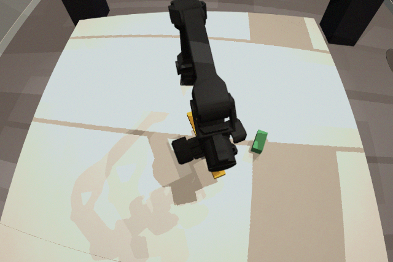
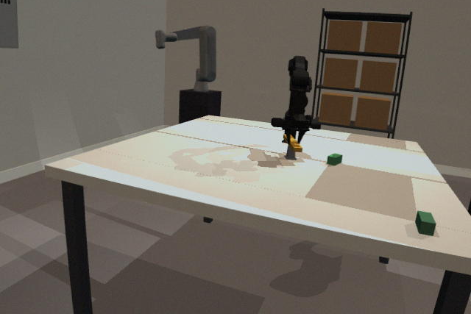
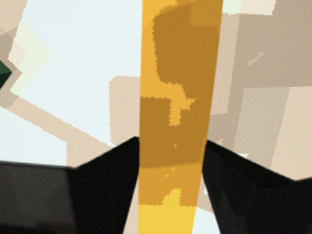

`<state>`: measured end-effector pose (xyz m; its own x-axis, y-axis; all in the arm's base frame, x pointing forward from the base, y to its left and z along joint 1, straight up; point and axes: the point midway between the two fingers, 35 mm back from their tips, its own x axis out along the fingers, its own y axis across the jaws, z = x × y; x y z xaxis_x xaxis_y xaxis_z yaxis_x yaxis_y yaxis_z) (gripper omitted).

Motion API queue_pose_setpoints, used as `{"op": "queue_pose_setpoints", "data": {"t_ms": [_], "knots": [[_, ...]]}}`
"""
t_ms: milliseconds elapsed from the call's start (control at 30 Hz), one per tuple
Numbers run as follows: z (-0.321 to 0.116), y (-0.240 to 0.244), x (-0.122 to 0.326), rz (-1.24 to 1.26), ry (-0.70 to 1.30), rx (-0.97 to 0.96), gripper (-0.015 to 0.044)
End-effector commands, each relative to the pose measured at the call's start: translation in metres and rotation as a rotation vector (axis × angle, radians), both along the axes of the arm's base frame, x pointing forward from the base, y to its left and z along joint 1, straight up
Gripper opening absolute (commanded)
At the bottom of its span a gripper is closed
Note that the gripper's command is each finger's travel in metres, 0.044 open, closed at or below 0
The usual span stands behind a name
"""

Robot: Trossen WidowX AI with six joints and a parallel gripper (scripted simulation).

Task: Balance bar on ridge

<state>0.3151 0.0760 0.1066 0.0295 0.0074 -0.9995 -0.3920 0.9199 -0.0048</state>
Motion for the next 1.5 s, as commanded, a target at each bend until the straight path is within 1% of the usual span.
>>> {"op": "queue_pose_setpoints", "data": {"t_ms": [0,1467], "knots": [[0.001,0.0,0.0002,-0.003,-0.001,0.0,0.0],[0.0002,0.0,-0.0001,0.0,0.001,0.0,0.0]]}}
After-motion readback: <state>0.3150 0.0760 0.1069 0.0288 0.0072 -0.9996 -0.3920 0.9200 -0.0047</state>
